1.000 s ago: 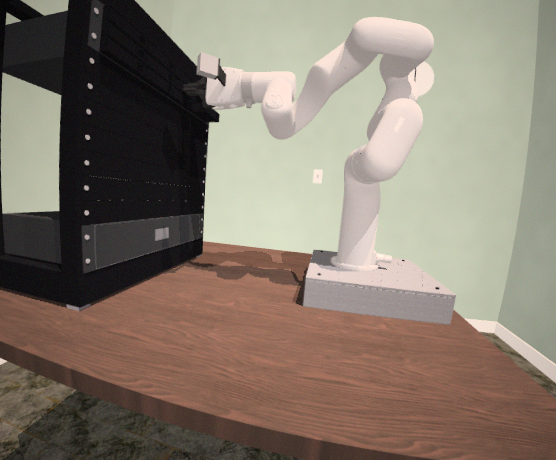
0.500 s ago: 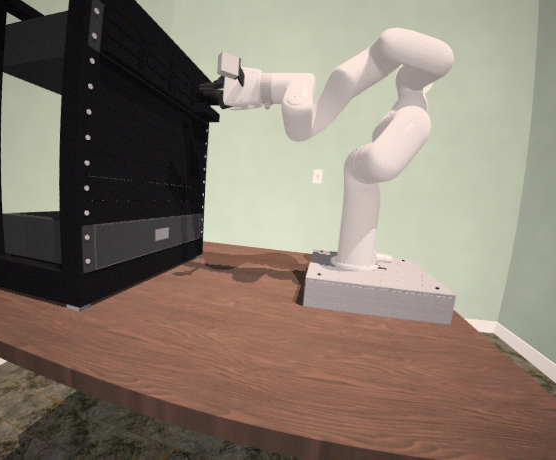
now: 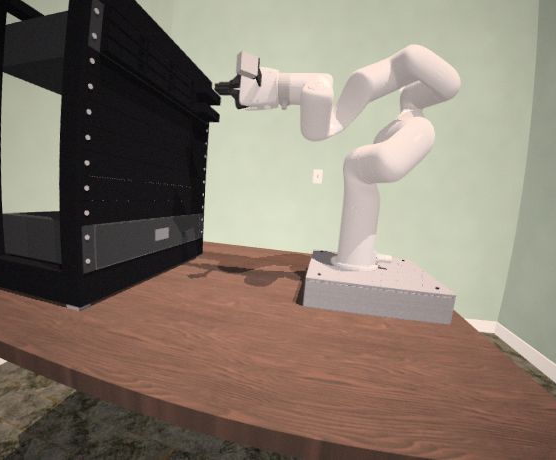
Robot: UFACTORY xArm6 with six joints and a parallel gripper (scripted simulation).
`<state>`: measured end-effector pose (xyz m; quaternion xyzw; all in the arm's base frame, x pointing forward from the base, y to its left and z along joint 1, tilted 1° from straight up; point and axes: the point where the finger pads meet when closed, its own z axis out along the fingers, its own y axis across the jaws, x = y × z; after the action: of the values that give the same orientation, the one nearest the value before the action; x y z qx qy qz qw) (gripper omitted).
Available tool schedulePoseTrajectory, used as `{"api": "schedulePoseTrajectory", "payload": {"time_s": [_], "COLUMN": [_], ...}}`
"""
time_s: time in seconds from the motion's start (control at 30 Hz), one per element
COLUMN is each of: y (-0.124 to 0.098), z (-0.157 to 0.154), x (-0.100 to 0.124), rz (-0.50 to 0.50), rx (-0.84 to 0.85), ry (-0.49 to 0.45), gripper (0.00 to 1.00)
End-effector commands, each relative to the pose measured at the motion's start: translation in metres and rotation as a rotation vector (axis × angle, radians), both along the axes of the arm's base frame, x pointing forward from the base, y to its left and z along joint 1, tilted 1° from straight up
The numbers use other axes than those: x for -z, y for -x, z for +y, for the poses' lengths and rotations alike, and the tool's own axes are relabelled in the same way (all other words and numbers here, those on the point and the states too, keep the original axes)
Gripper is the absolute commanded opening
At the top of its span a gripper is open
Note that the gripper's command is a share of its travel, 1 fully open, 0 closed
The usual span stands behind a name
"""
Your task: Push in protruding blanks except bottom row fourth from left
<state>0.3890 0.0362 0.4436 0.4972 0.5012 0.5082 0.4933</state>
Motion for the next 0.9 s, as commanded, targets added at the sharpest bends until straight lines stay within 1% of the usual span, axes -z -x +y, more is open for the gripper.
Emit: {"api": "schedulePoseTrajectory", "payload": {"time_s": [0.0,0.07,0.13,0.27,0.4,0.5,0.57,0.73,0.87], "y": [0.001,0.001,0.001,0.005,0.018,0.033,0.033,0.052,0.055], "z": [0.000,-0.001,-0.009,-0.048,-0.084,-0.103,-0.103,-0.110,-0.110], "x": [-0.002,-0.002,-0.001,0.005,0.006,-0.003,-0.003,-0.025,-0.029], "rz": [0.008,0.010,0.023,0.082,0.121,0.102,0.102,0.023,0.009], "rx": [0.016,0.018,0.030,0.074,0.087,0.064,0.064,0.022,0.016], "ry": [0.001,0.001,0.002,0.001,-0.012,-0.018,-0.018,-0.004,0.001], "gripper": [0.00,0.00,0.00,0.00,0.00,0.00,0.00,0.00,0.00]}}
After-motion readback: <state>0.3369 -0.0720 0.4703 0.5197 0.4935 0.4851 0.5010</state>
